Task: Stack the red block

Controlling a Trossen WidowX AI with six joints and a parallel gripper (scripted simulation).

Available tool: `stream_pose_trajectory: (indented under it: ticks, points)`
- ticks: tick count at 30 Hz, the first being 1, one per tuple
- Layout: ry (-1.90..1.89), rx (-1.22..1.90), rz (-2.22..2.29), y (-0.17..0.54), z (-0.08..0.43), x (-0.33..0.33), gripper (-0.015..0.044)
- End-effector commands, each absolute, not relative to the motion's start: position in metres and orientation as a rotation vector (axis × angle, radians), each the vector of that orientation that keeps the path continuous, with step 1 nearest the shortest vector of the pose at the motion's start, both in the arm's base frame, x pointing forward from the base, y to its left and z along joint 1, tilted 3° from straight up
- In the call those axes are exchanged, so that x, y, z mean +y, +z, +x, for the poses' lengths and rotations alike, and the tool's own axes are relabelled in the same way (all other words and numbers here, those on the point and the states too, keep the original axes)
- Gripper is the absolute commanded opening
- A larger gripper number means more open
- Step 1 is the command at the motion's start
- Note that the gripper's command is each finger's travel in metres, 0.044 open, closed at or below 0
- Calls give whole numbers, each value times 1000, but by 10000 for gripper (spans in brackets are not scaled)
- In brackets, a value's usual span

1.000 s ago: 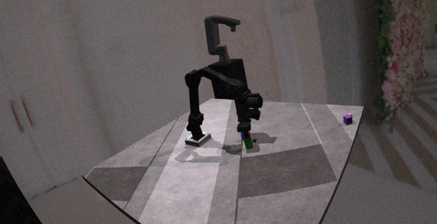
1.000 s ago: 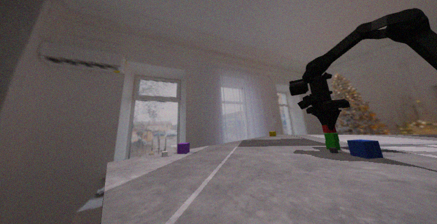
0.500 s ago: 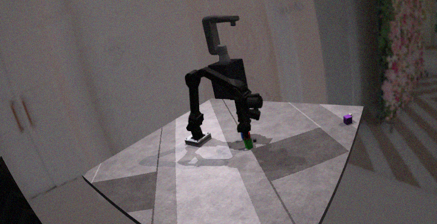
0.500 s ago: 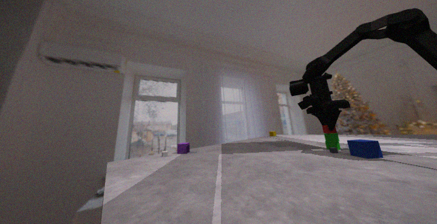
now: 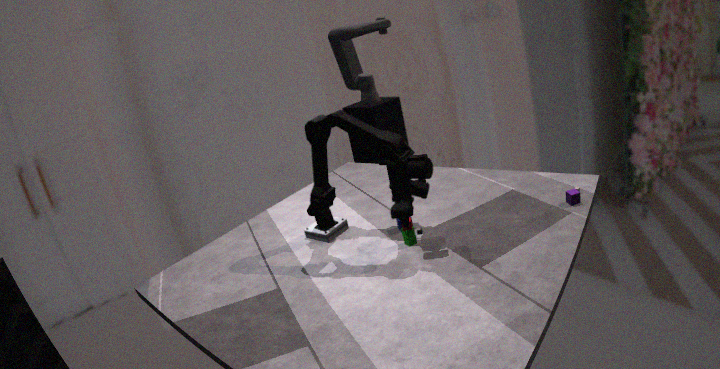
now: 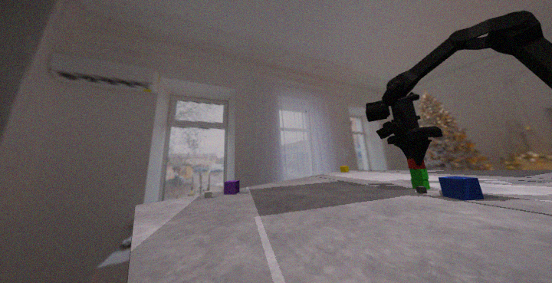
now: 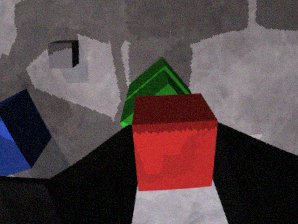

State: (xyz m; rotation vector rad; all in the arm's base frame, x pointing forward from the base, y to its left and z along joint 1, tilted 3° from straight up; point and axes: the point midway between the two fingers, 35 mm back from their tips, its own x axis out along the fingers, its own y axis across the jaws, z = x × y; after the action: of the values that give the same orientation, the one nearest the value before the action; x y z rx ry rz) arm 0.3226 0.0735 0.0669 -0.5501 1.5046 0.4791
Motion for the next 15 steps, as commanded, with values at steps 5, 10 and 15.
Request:
stream_pose_trajectory:
  ticks: [5, 10, 15]
  points:
    - [479, 1510, -545, 75, 321, 74, 0]
    - [481, 1517, -550, 68, 320, 73, 131]
    - [481, 1517, -550, 68, 320, 73, 263]
